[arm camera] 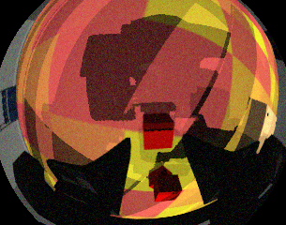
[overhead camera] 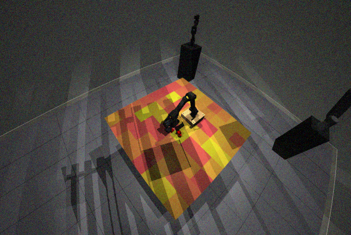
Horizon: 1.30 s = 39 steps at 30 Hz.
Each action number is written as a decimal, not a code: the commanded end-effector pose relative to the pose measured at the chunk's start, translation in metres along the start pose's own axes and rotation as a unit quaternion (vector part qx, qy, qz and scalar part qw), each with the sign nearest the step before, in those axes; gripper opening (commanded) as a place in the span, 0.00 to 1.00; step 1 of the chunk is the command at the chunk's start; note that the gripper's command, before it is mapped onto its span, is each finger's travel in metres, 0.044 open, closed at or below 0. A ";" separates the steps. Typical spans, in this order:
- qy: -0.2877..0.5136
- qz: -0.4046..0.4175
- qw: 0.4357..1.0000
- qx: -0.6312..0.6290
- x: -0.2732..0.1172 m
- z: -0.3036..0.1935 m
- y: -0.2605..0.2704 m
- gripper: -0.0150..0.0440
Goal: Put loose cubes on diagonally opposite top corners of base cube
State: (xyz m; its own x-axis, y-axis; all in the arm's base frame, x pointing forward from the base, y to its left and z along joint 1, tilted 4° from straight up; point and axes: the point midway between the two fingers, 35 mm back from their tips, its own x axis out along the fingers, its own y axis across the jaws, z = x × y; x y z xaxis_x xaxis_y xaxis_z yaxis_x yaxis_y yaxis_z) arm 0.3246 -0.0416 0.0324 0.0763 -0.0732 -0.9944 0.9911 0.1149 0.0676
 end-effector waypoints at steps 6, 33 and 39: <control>0.003 -0.005 1.000 -0.002 0.018 -0.001 -0.002 0.70; 0.003 -0.005 1.000 -0.002 -0.006 0.000 0.003 0.43; 0.003 -0.005 1.000 -0.002 -0.025 0.000 0.004 0.43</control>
State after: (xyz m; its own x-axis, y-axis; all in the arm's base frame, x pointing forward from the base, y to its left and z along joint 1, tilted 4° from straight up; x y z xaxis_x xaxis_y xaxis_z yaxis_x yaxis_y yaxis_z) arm 0.3245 -0.0404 0.0427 0.0487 -0.0702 -0.9963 0.9919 0.1204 0.0400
